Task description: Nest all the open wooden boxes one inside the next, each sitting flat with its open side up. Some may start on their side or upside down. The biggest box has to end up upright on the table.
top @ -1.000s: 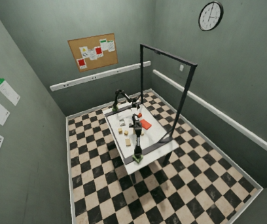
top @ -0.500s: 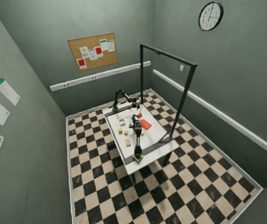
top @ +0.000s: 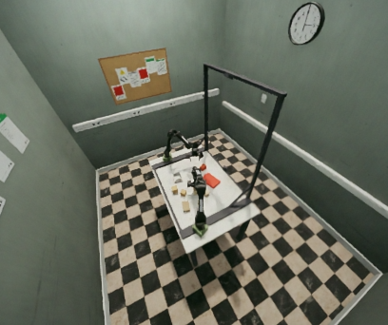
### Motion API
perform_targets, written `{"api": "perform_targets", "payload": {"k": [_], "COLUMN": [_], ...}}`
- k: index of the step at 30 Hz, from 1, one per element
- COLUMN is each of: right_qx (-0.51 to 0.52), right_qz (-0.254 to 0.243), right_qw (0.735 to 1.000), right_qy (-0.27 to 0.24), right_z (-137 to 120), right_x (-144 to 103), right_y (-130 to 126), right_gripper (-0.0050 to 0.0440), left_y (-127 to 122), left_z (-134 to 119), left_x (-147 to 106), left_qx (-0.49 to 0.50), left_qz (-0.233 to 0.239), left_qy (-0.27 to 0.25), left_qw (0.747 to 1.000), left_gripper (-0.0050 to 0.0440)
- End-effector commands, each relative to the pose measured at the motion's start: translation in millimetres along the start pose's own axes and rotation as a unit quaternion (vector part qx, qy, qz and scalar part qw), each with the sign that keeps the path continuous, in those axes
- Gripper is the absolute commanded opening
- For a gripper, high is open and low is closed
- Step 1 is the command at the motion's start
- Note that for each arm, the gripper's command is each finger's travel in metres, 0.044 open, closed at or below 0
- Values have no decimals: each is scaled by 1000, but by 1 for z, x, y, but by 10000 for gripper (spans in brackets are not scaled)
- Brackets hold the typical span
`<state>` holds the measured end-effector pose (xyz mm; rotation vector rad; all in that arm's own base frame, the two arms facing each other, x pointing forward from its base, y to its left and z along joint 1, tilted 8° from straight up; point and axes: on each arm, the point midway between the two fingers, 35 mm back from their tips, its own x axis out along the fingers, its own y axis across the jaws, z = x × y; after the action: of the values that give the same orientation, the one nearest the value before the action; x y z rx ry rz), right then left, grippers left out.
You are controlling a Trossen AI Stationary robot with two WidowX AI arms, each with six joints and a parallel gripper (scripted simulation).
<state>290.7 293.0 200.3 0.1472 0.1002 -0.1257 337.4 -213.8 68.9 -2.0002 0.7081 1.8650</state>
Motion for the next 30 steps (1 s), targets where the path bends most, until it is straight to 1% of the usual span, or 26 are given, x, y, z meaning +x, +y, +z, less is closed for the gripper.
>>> {"api": "perform_targets", "payload": {"k": [1,10,11,16,19,20,21,22,23,30], "right_qx": [8,8,8,8,8,8,8,8,8,8], "right_qz": [1,1,1,1,1,1,1,1,1,1], "right_qw": [1000,1000,1000,1000,1000,1000,1000,1000,1000,1000], "right_qy": [-3,-3,-3,-3,-3,-3,-3,-3,-3,-3], "right_z": [6,6,6,6,6,6,6,6,6,6], "right_x": [-2,-2,-2,-2,-2,-2,-2,-2,-2,-2], "right_y": [0,0,0,0,0,0,0,0,0,0], "right_gripper": [400,400,400,400,400,400,400,400,400,400], "left_y": [1,1,1,1,1,1,1,2,1,1], "left_z": [-1,-1,-5,-5,-2,0,0,-1,0,-4], "left_x": [3,14,5,4,7,13,13,8,13,12], "left_qx": [0,0,1,1,1,0,0,0,0,0], "left_qz": [-2,-2,-1,-1,-2,-2,-2,-2,-2,-2], "left_qy": [4,4,16,16,11,4,4,11,4,9], "left_qw": [1000,1000,1000,1000,1000,1000,1000,1000,1000,1000], "left_gripper": [279,279,279,279,279,279,279,279,279,279]}}
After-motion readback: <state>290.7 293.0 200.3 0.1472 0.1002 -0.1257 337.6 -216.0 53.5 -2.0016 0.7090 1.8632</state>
